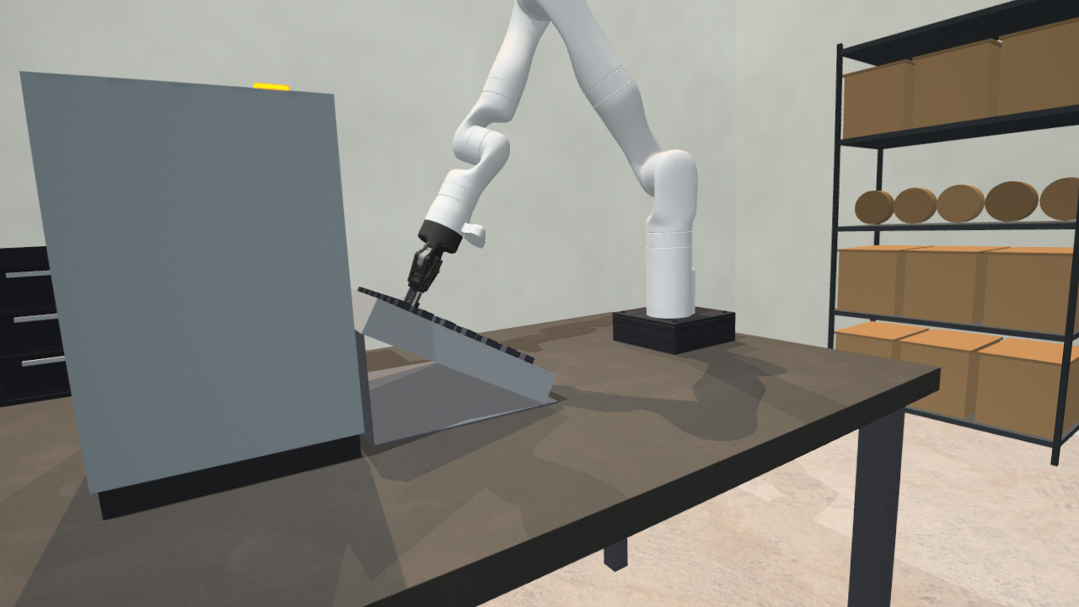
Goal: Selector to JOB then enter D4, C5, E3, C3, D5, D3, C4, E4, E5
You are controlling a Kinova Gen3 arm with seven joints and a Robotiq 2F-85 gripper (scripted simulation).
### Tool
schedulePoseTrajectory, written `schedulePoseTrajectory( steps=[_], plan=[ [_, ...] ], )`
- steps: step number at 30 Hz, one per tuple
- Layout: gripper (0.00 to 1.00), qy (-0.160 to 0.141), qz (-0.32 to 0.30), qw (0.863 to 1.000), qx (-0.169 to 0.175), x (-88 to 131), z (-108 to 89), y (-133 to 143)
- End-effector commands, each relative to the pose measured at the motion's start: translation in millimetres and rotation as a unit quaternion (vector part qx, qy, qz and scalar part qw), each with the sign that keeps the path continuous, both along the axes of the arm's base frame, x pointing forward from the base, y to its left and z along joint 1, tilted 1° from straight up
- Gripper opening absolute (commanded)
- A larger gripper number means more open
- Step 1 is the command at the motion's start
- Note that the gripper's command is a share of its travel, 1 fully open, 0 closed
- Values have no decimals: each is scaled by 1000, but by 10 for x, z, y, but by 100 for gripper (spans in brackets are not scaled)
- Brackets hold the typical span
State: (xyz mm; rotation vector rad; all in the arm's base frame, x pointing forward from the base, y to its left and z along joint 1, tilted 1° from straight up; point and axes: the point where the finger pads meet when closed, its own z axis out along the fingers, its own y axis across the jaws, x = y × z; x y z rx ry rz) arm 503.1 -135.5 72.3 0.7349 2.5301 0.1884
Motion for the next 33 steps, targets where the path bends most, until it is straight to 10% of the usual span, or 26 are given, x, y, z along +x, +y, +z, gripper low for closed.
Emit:
schedulePoseTrajectory(
  steps=[1,33],
  plan=[
    [10,2,-33,999,19,12,3,-16],
    [10,0,-268,951,153,13,5,-17]
  ],
)
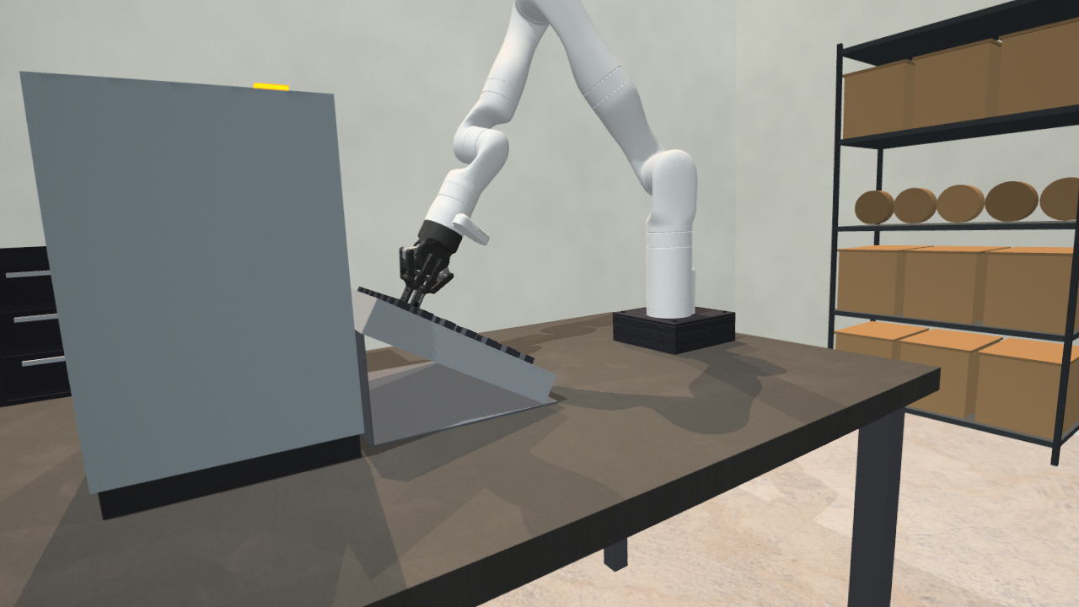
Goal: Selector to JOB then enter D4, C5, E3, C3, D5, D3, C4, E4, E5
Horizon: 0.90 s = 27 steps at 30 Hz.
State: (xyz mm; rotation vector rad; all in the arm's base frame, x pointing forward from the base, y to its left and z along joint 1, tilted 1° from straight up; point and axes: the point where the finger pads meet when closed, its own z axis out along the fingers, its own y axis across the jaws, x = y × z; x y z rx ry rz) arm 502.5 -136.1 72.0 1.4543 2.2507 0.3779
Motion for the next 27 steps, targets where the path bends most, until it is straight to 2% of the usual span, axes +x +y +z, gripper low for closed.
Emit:
schedulePoseTrajectory(
  steps=[1,13,27],
  plan=[
    [10,0,-28,999,16,18,7,-12],
    [10,-1,-111,992,63,18,8,-12],
    [10,-1,-171,981,97,19,8,-13]
  ],
)
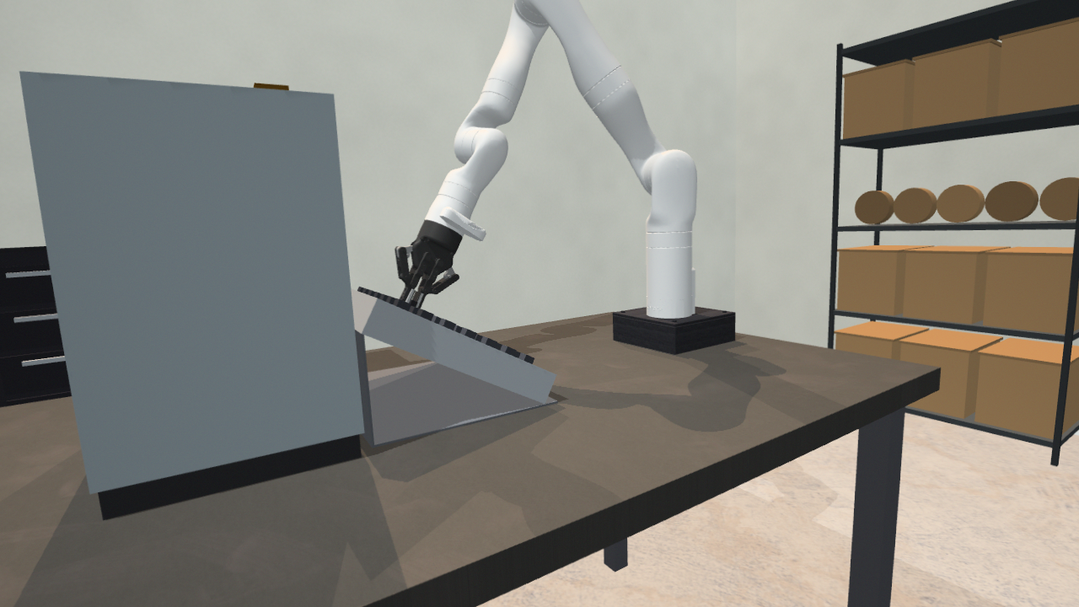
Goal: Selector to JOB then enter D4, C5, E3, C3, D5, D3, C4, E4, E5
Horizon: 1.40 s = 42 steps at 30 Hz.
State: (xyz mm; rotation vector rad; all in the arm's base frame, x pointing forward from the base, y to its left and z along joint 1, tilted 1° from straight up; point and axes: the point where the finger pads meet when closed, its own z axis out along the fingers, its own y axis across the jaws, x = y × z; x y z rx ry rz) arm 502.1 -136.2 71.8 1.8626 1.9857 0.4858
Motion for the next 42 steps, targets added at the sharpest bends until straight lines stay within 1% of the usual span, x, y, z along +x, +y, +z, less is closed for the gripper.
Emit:
schedulePoseTrajectory(
  steps=[1,19,42],
  plan=[
    [10,-1,-19,1000,11,23,10,-11],
    [10,-1,-58,998,33,23,11,-11],
    [10,-2,-64,997,36,23,11,-11]
  ],
)
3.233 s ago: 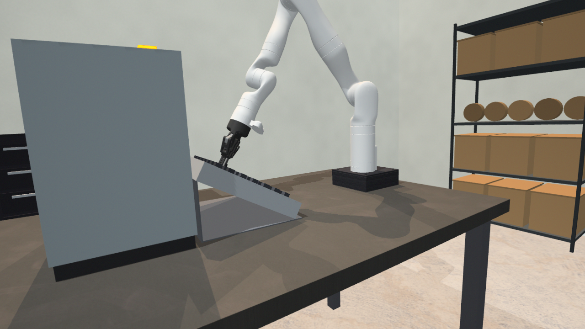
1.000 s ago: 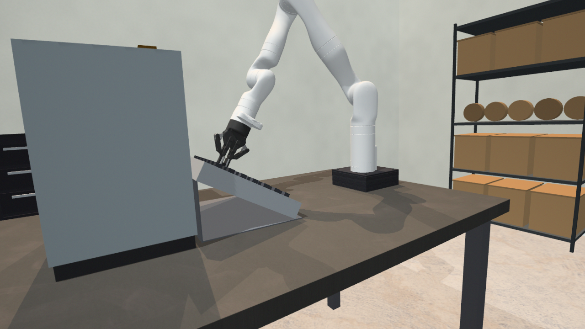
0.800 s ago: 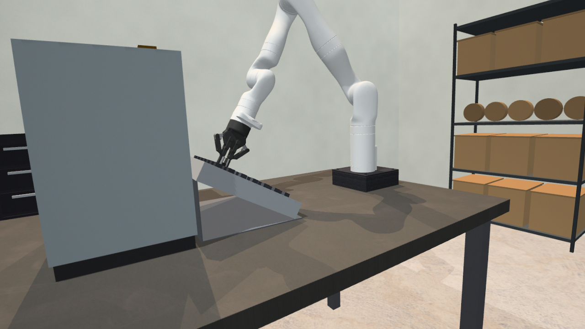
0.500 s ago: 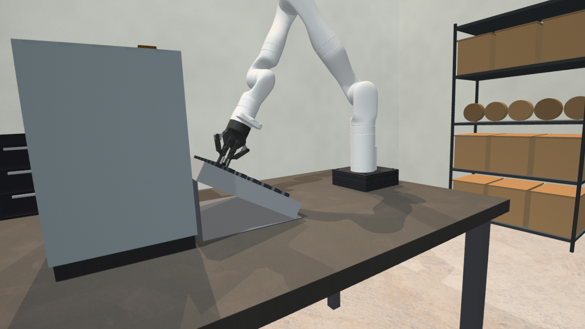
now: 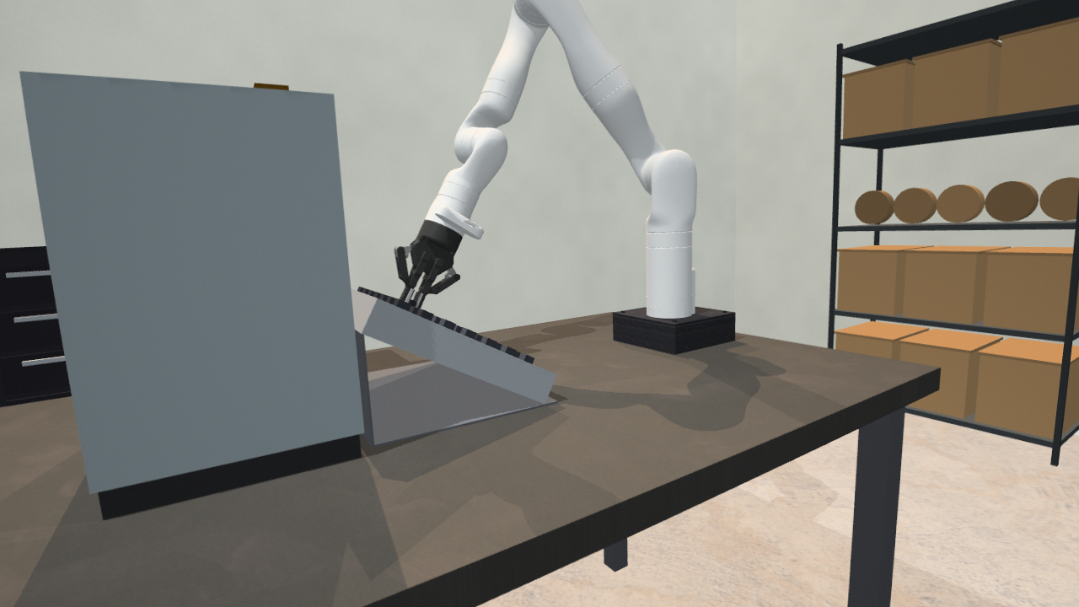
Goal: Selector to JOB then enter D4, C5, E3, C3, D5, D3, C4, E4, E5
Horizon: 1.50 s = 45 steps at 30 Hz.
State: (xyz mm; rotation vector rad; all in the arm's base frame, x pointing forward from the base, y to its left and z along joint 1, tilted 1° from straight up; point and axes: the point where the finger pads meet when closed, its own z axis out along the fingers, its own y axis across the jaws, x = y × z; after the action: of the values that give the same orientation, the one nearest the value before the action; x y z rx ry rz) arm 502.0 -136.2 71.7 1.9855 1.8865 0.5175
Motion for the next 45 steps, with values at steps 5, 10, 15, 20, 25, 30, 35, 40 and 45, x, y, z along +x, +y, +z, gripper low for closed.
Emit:
schedulePoseTrajectory(
  steps=[5,10,15,20,25,30,35,40,45],
  plan=[
    [10,-2,-14,1000,8,24,11,-11],
    [10,-2,-14,1000,8,24,11,-11],
    [10,-2,-14,1000,8,24,11,-11],
    [10,-2,-14,1000,8,24,11,-11],
    [10,-2,-14,1000,8,24,11,-11],
    [60,-2,-14,1000,8,24,11,-11],
    [60,-2,-14,1000,8,24,11,-11],
    [60,-2,-14,1000,8,24,11,-11],
    [60,-2,-14,1000,8,24,11,-11]
  ],
)
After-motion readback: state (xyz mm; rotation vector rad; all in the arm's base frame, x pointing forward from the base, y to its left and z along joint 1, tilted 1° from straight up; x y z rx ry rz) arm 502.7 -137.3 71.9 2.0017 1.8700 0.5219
